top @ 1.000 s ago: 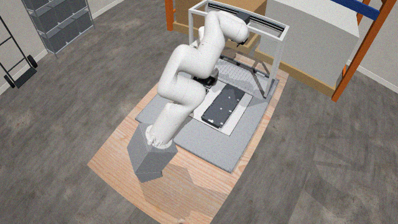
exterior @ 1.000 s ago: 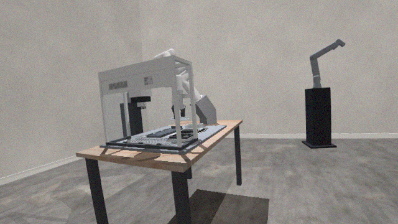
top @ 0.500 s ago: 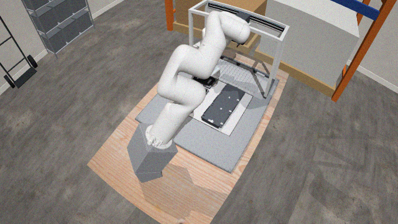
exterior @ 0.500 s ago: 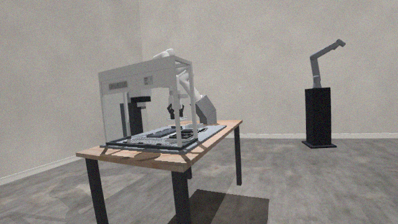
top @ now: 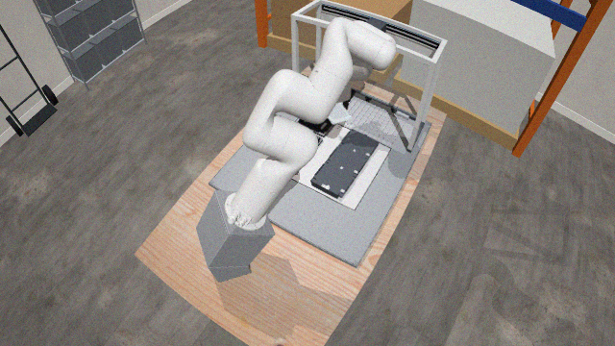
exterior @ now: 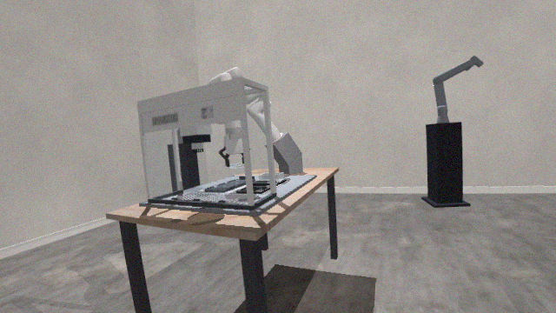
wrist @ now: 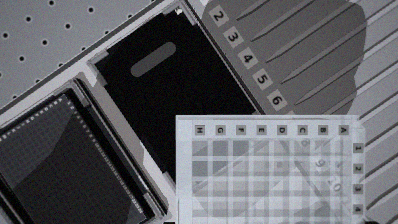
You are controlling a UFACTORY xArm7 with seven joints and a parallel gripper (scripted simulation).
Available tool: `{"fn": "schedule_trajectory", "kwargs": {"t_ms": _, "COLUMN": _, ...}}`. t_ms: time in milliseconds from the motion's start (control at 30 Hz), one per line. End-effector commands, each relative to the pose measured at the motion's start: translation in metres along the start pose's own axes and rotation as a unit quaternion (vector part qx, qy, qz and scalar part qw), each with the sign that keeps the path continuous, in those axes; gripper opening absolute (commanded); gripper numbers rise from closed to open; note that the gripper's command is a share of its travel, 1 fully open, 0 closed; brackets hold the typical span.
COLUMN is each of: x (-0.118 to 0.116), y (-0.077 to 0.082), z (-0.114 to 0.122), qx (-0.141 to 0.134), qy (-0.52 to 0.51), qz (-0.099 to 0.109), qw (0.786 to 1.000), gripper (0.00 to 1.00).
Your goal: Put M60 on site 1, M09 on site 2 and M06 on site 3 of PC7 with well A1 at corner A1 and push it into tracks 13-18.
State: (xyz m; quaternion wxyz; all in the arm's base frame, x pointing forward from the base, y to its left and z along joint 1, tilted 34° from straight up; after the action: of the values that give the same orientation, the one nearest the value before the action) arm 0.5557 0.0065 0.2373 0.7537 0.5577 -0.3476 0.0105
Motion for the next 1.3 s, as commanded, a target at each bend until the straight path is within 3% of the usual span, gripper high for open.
{"fn": "schedule_trajectory", "kwargs": {"t_ms": 0, "x": 0.009, "y": 0.002, "z": 0.023, "qx": 0.002, "qy": -0.087, "qz": 0.009, "qw": 0.996, "gripper": 0.0}}
{"fn": "schedule_trajectory", "kwargs": {"t_ms": 333, "x": 0.027, "y": 0.002, "z": 0.07, "qx": 0.003, "qy": -0.251, "qz": 0.008, "qw": 0.968, "gripper": 0.0}}
{"fn": "schedule_trajectory", "kwargs": {"t_ms": 400, "x": 0.027, "y": 0.002, "z": 0.07, "qx": 0.003, "qy": -0.251, "qz": 0.008, "qw": 0.968, "gripper": 0.0}}
{"fn": "schedule_trajectory", "kwargs": {"t_ms": 733, "x": 0.044, "y": 0.002, "z": 0.115, "qx": 0.004, "qy": -0.408, "qz": 0.008, "qw": 0.913, "gripper": 0.0}}
{"fn": "schedule_trajectory", "kwargs": {"t_ms": 900, "x": 0.044, "y": 0.002, "z": 0.115, "qx": 0.005, "qy": -0.476, "qz": 0.007, "qw": 0.879, "gripper": 0.0}}
{"fn": "schedule_trajectory", "kwargs": {"t_ms": 1067, "x": 0.044, "y": 0.002, "z": 0.115, "qx": 0.005, "qy": -0.476, "qz": 0.007, "qw": 0.879, "gripper": 0.0}}
{"fn": "schedule_trajectory", "kwargs": {"t_ms": 1267, "x": 0.044, "y": 0.002, "z": 0.115, "qx": 0.005, "qy": -0.562, "qz": 0.007, "qw": 0.827, "gripper": 0.0}}
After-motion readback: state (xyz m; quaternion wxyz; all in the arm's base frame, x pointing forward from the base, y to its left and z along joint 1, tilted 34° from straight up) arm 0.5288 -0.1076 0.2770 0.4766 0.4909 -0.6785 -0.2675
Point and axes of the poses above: the point where the finger pads meet when closed, its own y axis back along the fingers, its own x axis across the jaws, z = x × y, the point moved 8 cm from there along y, back along the fingers, and after that the axes turned 13 degrees about y, right-handed, at the moved point
